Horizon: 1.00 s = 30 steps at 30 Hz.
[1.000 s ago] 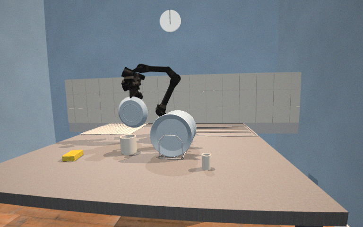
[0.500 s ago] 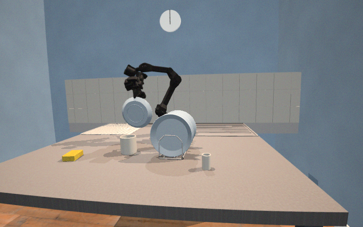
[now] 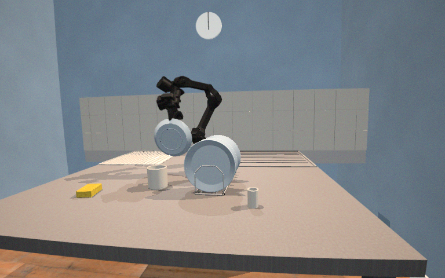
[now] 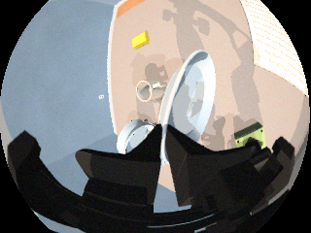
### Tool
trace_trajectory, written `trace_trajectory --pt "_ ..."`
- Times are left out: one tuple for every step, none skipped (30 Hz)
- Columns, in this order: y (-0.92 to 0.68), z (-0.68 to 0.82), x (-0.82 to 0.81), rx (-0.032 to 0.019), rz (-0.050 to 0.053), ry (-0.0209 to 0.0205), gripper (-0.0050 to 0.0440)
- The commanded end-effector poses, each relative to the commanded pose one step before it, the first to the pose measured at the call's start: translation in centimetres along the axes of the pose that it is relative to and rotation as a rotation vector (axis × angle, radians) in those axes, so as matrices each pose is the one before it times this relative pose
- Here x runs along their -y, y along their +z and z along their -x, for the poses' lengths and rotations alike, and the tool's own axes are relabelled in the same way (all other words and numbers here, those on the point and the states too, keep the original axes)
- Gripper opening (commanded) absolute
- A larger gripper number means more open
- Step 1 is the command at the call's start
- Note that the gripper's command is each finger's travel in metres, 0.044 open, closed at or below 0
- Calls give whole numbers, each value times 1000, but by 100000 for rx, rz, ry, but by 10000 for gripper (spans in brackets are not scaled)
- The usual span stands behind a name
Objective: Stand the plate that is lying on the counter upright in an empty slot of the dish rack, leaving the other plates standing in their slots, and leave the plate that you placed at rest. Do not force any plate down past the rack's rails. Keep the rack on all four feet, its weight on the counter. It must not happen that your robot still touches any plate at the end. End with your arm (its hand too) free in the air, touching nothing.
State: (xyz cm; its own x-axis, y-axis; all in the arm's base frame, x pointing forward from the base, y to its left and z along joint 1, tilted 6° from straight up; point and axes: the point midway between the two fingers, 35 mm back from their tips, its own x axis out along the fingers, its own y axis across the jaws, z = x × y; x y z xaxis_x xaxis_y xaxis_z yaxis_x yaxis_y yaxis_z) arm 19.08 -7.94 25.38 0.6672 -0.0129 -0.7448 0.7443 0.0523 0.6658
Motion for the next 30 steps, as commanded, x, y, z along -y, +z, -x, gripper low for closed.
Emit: trace_trajectory --pt "-410 146 -235 1092 646 658 0" --pt "-184 0 -33 107 90 -152 0" --pt "-183 3 -33 112 87 -133 0" --pt "-181 5 -32 118 83 -114 0" --pt "-180 8 -32 123 79 -95 0" --pt "-178 11 -32 127 75 -76 0" --pt "-177 14 -31 131 71 -57 0" --pt "-175 16 -31 134 66 -38 0" --pt "-174 19 -31 137 62 -19 0" --pt "-172 21 -30 140 56 0 0" --pt "-171 24 -30 142 51 18 0" --pt "-169 27 -30 143 46 37 0" --pt "-168 29 -30 144 40 56 0" --pt "-166 32 -29 145 34 75 0" --pt "-165 34 -29 145 28 93 0" --pt "0 0 0 0 0 0 0" --pt "0 0 0 0 0 0 0" --pt "-163 36 -29 145 22 112 0" --pt "-162 39 -29 144 15 130 0" --pt "-160 41 -29 142 8 148 0" --pt "-159 43 -28 141 1 166 0" --pt "-157 46 -28 138 -6 184 0" --pt "-156 48 -28 136 -13 202 0" --pt "-154 50 -28 132 -21 219 0" --pt "-152 52 -28 129 -29 237 0" --pt "-151 54 -28 125 -37 254 0" --pt "-149 56 -28 120 -45 271 0" --pt "-148 58 -27 115 -53 288 0" --pt "-146 60 -27 110 -62 304 0" --pt "-145 62 -27 104 -71 321 0"
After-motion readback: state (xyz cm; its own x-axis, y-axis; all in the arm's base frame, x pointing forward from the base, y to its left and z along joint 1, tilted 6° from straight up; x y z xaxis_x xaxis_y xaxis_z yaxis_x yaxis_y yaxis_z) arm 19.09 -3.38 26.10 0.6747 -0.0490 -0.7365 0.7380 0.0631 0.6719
